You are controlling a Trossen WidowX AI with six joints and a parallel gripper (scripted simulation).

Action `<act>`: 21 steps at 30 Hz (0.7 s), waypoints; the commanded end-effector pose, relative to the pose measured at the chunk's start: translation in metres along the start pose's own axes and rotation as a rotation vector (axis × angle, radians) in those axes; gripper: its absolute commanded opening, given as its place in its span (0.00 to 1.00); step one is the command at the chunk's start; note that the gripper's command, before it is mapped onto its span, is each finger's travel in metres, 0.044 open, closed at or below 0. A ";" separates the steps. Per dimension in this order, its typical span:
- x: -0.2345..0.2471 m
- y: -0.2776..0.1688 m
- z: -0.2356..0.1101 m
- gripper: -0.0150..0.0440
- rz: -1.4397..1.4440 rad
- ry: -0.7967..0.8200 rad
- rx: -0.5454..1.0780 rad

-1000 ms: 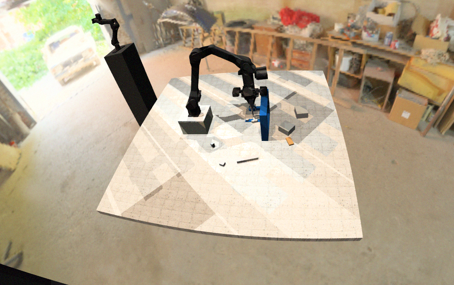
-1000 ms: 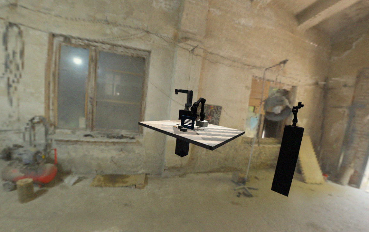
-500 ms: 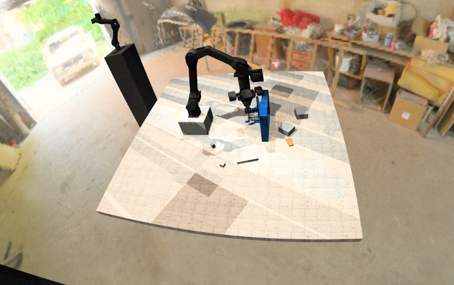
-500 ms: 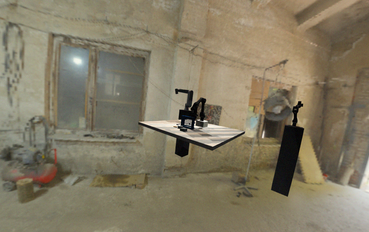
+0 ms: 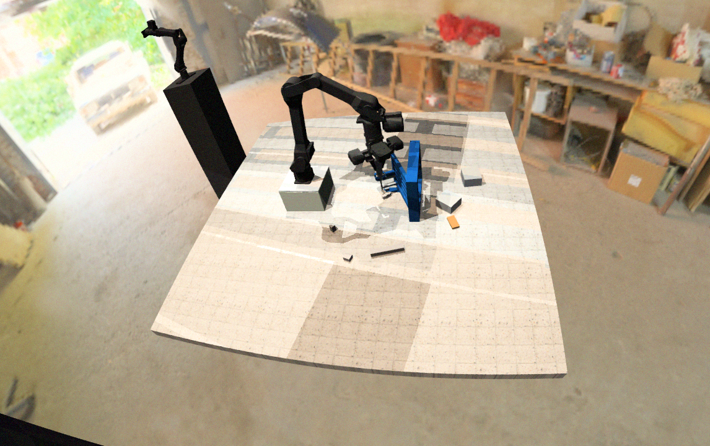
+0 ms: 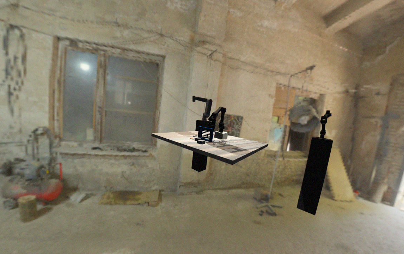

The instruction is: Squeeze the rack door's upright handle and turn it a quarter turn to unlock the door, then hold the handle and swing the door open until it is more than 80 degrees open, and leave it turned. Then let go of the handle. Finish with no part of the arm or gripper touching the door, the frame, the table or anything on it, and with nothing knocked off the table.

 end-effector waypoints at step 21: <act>-0.051 0.008 0.000 0.27 -0.353 0.002 -0.006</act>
Point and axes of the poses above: the point midway between the two fingers, 35 mm back from their tips, its own z axis out along the fingers, its own x axis across the jaws, y = z × x, the point moved 4 cm from there along -z, back along the fingers, and after that the axes turned 12 degrees about -z, right-handed, at the moved point
